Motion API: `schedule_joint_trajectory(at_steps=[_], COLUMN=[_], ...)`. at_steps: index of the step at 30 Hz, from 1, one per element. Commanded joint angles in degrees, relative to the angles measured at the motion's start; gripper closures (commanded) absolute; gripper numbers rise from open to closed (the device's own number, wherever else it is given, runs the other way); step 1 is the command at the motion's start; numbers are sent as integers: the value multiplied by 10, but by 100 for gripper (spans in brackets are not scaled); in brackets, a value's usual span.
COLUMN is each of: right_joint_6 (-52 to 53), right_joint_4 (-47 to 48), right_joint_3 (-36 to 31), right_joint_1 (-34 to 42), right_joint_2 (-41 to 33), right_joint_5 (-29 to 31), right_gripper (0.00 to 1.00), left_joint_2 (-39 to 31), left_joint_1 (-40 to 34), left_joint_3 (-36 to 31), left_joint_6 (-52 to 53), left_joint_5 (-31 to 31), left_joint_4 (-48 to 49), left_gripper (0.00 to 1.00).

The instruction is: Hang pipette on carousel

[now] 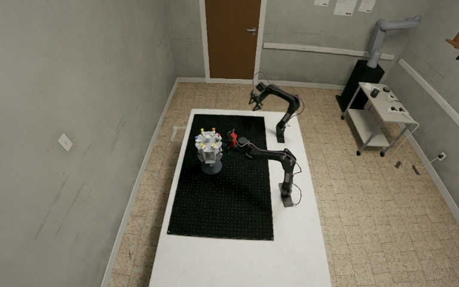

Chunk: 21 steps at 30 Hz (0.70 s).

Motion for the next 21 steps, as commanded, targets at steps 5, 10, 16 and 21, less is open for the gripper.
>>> schedule_joint_trajectory(at_steps=[5,10,16,21], right_joint_6=[-3,-3,-3,-3], right_joint_4=[5,5,5,5], right_joint_3=[11,11,11,11], right_joint_1=[-5,-5,-5,-5], right_joint_2=[4,4,4,4], right_joint_5=[-9,-9,-9,-9], right_gripper=[0,0,0,0], left_joint_2=[-9,4,17,-3], left_joint_1=[5,-23,-53,-43], left_joint_3=[25,28,41,40], left_joint_6=[3,-10,-15,-13], left_joint_5=[1,-61,-159,-164], left_joint_4=[31,32,34,36], left_gripper=[88,88,88,88])
